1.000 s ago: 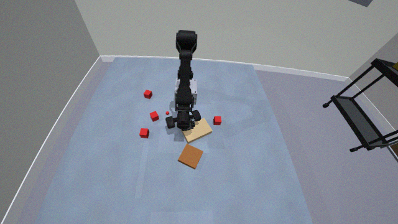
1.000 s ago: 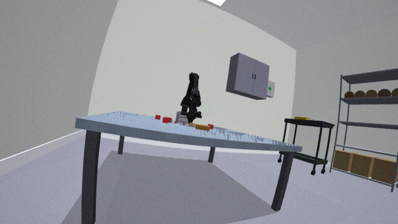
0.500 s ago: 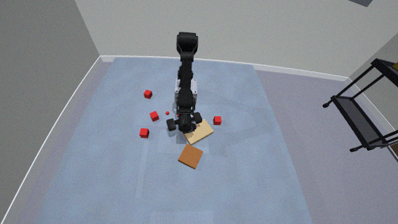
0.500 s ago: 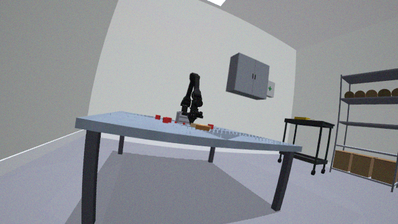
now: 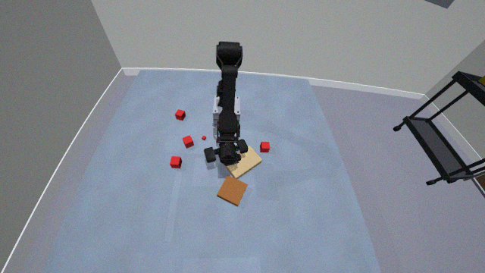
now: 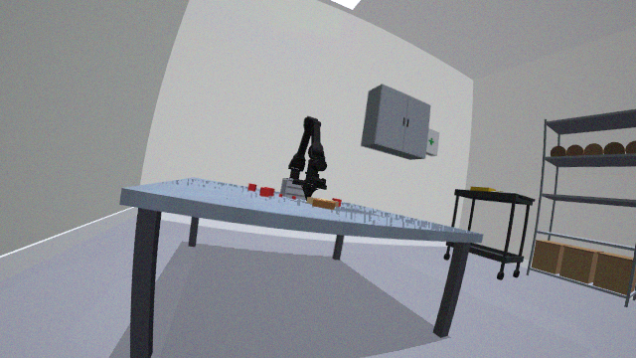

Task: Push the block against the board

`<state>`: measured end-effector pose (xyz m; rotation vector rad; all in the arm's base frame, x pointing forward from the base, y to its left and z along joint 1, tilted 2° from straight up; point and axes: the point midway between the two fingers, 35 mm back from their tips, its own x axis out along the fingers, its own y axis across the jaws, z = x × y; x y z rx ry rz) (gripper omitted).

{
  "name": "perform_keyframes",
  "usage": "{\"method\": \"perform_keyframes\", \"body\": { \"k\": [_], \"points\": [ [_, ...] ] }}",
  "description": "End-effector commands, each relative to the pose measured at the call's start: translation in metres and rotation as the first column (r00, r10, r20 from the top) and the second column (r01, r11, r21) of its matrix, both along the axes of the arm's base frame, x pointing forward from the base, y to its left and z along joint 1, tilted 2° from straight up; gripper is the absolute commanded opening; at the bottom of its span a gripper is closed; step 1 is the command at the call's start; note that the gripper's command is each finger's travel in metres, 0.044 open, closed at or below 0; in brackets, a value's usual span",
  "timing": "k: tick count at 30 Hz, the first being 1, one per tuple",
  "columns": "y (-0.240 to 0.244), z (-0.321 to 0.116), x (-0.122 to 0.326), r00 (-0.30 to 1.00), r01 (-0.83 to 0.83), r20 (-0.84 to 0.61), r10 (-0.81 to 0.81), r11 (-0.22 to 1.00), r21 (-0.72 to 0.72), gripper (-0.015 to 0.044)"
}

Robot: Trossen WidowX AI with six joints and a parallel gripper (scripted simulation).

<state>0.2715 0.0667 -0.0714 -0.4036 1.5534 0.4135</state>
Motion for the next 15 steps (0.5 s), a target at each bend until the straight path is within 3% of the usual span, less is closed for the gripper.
{"method": "perform_keyframes", "body": {
  "k": [1, 15],
  "points": [
    [0.005, 0.000, 0.006, 1.000, 0.002, 0.005, -0.002, 1.000, 0.007, 0.0000],
    [0.015, 0.000, 0.016, 1.000, 0.002, 0.006, -0.002, 1.000, 0.008, 0.0000]
  ]
}}
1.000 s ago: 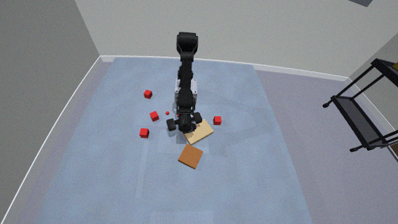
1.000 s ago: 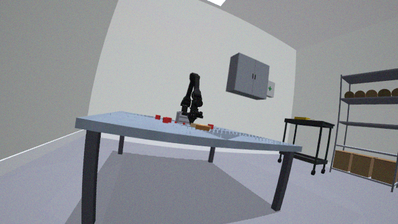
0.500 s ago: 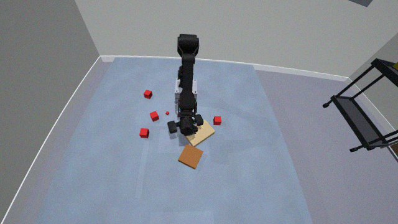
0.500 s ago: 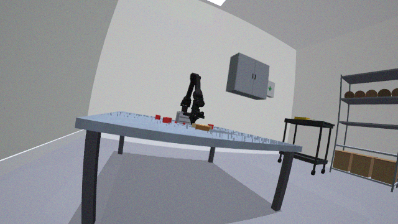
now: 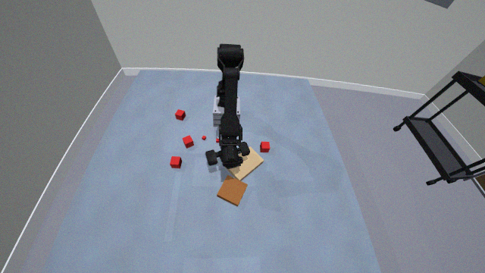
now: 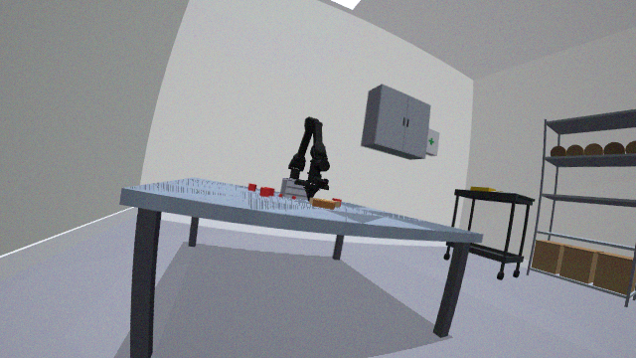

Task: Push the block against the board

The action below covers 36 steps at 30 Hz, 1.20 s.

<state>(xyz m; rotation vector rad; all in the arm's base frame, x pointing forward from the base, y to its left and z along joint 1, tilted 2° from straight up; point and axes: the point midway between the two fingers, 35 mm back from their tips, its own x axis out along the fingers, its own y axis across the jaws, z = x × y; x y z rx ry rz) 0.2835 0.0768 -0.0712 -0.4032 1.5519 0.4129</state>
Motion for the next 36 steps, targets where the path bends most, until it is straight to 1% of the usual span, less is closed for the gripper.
{"method": "perform_keyframes", "body": {
  "k": [1, 16, 36],
  "points": [
    [0.005, 0.000, 0.005, 1.000, 0.002, 0.005, -0.002, 1.000, 0.007, 0.0000],
    [0.015, 0.000, 0.014, 1.000, 0.002, 0.005, -0.002, 1.000, 0.008, 0.0000],
    [-0.002, -0.001, -0.011, 1.000, 0.002, 0.003, -0.002, 1.000, 0.007, 0.0000]
  ]
}}
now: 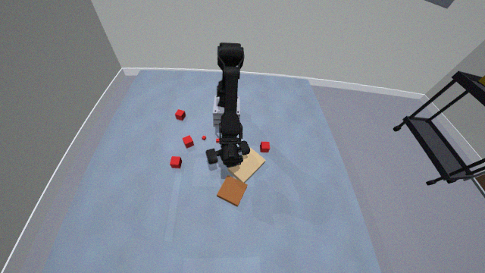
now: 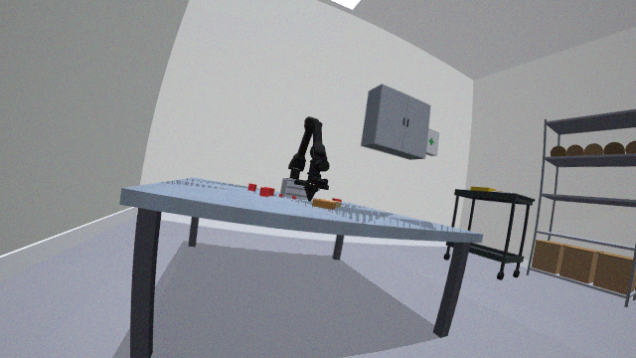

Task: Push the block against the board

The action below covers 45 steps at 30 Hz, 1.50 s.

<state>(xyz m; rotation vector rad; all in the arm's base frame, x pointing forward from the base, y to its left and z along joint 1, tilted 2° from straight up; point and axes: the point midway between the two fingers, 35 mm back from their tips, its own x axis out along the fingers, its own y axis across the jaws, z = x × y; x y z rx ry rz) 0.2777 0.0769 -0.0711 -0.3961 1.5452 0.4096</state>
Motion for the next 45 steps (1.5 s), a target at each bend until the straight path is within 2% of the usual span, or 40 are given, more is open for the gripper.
{"method": "perform_keyframes", "body": {
  "k": [1, 13, 19, 25, 35, 45],
  "points": [
    [-0.003, -0.001, -0.007, 1.000, -0.004, -0.004, 0.004, 1.000, 0.002, 0.0000],
    [-0.013, -0.002, -0.023, 1.000, -0.004, -0.005, 0.004, 1.000, 0.002, 0.0000],
    [-0.011, 0.051, -0.017, 1.000, -0.004, -0.004, 0.004, 1.000, 0.002, 0.0000],
    [-0.010, 0.054, -0.017, 1.000, 0.001, -0.004, -0.001, 1.000, 0.002, 0.0000],
    [0.034, 0.055, -0.033, 0.949, 0.315, -0.007, -0.315, 0.949, 0.000, 0.0000],
    [0.079, 0.055, -0.059, 0.811, 0.585, -0.018, -0.585, 0.811, -0.003, 0.0000]
  ]
}}
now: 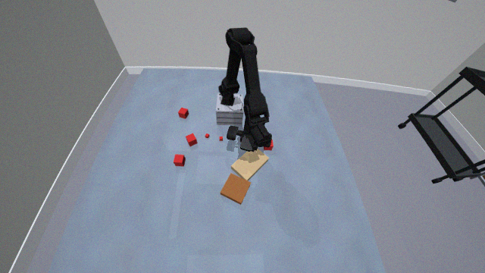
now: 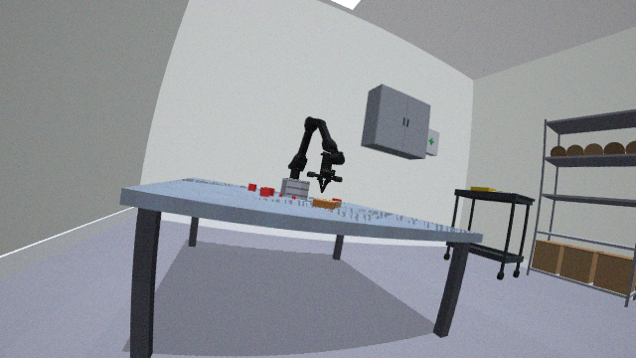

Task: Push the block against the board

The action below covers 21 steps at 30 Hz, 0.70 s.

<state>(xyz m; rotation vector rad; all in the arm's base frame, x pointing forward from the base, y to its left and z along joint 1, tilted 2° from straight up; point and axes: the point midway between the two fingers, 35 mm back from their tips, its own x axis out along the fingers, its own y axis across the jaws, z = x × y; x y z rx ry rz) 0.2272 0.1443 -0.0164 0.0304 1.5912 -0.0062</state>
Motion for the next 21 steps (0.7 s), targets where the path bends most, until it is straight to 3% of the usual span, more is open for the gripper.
{"method": "perform_keyframes", "body": {
  "k": [1, 14, 21],
  "points": [
    [0.015, 0.000, -0.011, 0.993, 0.122, -0.007, -0.122, 0.993, 0.001, 0.0000],
    [0.057, 0.002, -0.047, 0.852, 0.523, -0.011, -0.523, 0.852, -0.013, 0.0000],
    [0.059, 0.000, -0.049, 0.841, 0.541, -0.011, -0.542, 0.841, -0.014, 0.0000]
  ]
}}
